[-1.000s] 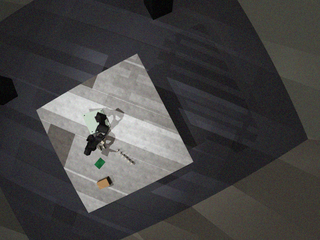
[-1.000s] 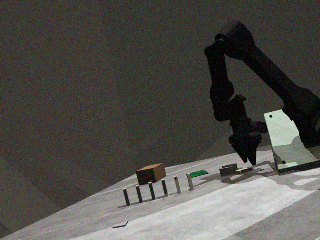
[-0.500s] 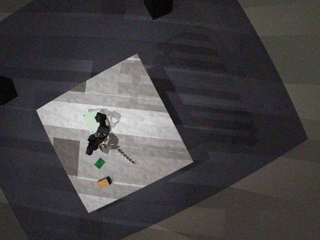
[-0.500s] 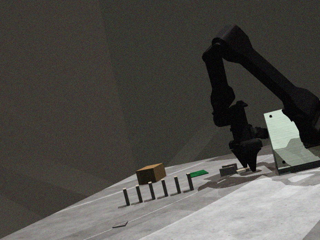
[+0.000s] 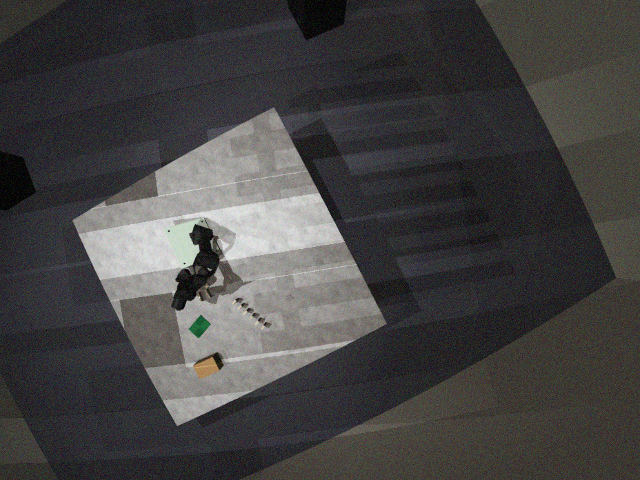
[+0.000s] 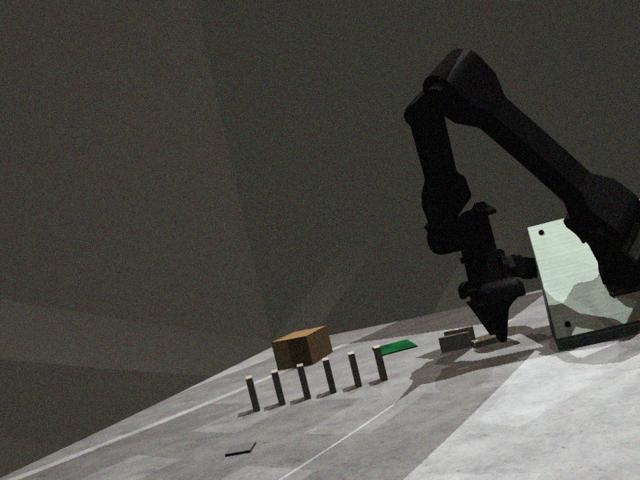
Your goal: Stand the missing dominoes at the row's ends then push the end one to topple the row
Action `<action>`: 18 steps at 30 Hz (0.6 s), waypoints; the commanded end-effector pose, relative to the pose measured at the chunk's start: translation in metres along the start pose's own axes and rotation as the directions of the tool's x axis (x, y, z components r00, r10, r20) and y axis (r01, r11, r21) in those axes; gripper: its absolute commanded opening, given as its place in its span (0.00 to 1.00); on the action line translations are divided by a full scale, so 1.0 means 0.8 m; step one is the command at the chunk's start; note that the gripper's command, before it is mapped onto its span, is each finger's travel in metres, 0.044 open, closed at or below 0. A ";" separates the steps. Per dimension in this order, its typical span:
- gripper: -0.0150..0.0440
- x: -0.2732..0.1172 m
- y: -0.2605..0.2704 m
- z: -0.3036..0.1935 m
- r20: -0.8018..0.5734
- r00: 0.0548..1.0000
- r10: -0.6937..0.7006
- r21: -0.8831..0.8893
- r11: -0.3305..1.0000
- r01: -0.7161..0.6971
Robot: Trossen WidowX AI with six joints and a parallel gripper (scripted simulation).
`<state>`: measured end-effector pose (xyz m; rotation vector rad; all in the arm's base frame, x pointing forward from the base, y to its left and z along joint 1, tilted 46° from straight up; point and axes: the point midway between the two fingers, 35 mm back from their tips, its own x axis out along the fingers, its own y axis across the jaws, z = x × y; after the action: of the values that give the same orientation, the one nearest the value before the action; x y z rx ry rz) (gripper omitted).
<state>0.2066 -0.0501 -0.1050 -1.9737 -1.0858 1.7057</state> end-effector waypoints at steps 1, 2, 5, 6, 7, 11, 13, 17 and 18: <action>0.44 0.000 0.000 -0.001 -0.004 1.000 0.000 0.002 1.000 0.000; 0.44 0.000 0.000 -0.001 -0.004 1.000 0.000 0.002 1.000 0.000; 0.44 0.000 0.000 -0.001 -0.004 1.000 0.000 0.002 1.000 0.000; 0.44 0.000 0.000 -0.001 -0.004 1.000 0.000 0.002 1.000 0.000; 0.44 0.000 0.000 -0.001 -0.004 1.000 0.000 0.002 1.000 0.000; 0.44 -0.008 0.001 -0.001 -0.004 1.000 0.001 0.002 1.000 -0.001; 0.44 -0.033 0.002 -0.002 -0.003 1.000 0.002 0.002 1.000 -0.002; 0.44 -0.091 0.005 -0.006 -0.002 1.000 0.003 0.002 1.000 -0.003; 0.44 -0.106 0.005 -0.006 -0.002 1.000 0.004 0.003 1.000 -0.004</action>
<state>0.2088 -0.0835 -0.0720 -1.9481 -1.0876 1.7018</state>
